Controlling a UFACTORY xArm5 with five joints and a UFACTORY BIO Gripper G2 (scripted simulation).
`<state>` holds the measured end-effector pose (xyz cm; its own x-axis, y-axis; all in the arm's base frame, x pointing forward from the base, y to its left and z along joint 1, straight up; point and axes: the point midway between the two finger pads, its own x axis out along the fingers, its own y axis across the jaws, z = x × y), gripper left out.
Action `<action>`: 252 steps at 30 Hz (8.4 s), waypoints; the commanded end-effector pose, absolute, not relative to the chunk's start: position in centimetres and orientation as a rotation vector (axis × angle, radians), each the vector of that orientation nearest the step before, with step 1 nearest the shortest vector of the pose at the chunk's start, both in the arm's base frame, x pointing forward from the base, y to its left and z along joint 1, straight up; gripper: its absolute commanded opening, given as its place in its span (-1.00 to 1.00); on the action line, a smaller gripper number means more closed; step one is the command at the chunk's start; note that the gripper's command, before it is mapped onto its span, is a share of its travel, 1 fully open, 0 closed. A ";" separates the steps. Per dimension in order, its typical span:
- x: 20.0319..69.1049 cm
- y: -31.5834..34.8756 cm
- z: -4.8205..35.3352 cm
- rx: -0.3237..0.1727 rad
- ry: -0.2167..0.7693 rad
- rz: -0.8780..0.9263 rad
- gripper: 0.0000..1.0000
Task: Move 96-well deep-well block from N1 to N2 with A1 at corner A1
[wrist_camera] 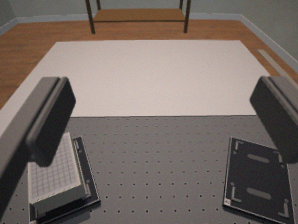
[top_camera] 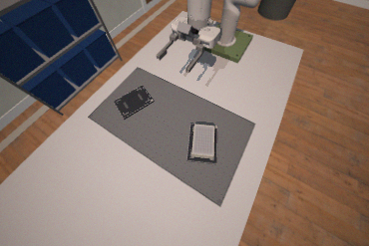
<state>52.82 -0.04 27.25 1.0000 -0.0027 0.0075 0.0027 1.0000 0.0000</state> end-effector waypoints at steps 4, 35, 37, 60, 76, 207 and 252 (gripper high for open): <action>53.1 0.3 27.0 -0.003 -0.012 0.031 -0.25; 58.4 9.1 18.3 -0.005 -0.011 0.431 -0.25; 58.7 9.8 17.6 -0.005 -0.011 0.431 -0.25; 62.9 16.7 10.9 -0.005 -0.011 0.431 -0.25; 63.6 18.0 9.6 -0.005 -0.011 0.431 -0.25; 63.7 18.0 1.6 -0.005 -0.011 0.431 -1.00; 63.7 18.0 2.2 -0.005 -0.011 0.431 -1.00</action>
